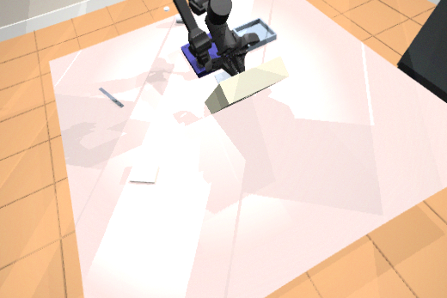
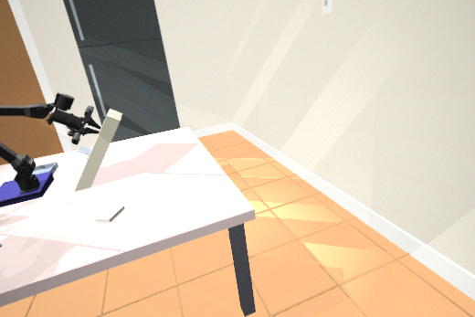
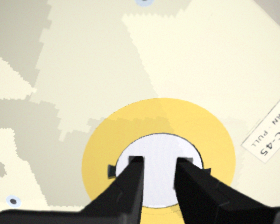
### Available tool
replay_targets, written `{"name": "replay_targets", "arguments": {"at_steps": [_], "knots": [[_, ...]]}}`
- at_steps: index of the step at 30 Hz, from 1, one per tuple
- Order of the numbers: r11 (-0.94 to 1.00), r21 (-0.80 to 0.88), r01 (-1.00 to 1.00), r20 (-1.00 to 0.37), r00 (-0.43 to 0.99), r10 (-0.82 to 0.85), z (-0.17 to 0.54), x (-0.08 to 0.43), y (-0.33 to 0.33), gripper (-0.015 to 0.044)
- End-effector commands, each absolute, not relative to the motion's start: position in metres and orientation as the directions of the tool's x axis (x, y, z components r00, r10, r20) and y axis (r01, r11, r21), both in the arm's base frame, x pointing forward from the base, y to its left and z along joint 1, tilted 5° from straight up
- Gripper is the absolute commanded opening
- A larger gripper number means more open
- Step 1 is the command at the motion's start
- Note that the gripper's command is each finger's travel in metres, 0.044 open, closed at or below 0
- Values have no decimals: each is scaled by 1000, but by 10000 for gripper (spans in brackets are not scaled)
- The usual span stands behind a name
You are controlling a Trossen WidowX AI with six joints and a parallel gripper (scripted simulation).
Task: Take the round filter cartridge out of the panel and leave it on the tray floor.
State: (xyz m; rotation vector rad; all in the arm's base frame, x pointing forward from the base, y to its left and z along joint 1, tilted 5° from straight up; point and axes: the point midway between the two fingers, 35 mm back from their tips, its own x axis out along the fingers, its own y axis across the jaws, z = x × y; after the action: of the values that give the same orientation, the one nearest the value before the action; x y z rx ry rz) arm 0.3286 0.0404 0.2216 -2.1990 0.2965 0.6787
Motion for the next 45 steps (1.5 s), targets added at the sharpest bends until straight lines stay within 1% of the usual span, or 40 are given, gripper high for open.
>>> {"name": "replay_targets", "arguments": {"at_steps": [1, 41, 45], "knots": [[-648, -635, -420, -557, 830, 8, 219, 335, 41, 0], [-648, -635, -420, -557, 830, 8, 219, 335, 41, 0], [-650, -633, -420, -560, 828, 10, 230, 319, 41, 0]]}}
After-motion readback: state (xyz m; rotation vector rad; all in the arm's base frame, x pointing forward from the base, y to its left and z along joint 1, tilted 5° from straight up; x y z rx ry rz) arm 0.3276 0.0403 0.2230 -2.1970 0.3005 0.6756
